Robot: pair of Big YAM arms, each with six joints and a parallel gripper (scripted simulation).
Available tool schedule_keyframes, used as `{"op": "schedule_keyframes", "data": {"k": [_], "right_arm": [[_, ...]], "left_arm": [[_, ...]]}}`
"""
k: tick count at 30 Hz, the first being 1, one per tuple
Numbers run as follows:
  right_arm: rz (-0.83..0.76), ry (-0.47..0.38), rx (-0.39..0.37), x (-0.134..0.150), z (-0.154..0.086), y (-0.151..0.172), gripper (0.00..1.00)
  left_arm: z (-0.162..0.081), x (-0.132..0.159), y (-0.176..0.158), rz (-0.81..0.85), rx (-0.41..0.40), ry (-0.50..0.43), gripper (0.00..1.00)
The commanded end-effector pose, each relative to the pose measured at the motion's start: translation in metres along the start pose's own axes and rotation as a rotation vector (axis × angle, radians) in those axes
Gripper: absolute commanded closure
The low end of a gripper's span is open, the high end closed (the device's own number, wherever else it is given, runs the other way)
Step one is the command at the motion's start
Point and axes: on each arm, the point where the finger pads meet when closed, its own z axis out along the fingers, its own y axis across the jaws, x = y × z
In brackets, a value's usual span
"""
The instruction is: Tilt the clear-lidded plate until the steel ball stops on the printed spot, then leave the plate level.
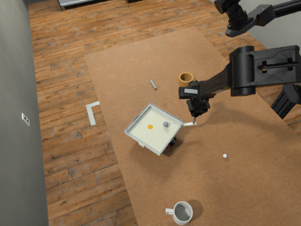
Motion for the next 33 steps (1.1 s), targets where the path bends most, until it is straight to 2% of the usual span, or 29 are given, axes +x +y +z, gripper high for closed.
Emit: {"op": "schedule_keyframes", "data": {"k": [1,14,17,23,33], "right_arm": [[-0.013,-0.039,0.007,-0.022,0.004,-0.003,0.0],[-0.013,-0.039,0.007,-0.022,0.004,-0.003,0.0],[-0.013,-0.039,0.007,-0.022,0.004,-0.003,0.0],[-0.013,-0.039,0.007,-0.022,0.004,-0.003,0.0],[-0.013,-0.039,0.007,-0.022,0.004,-0.003,0.0]], "left_arm": [[-0.014,-0.004,0.013,0.009,-0.046,-0.016,1.0],[-0.006,0.006,0.011,-0.01,-0.034,-0.006,1.0],[0.005,0.005,-0.001,0.001,-0.01,0.002,1.0],[-0.002,-0.01,0.005,0.022,-0.033,-0.01,1.0],[-0.003,-0.013,0.008,-0.002,-0.037,-0.014,1.0]]}}
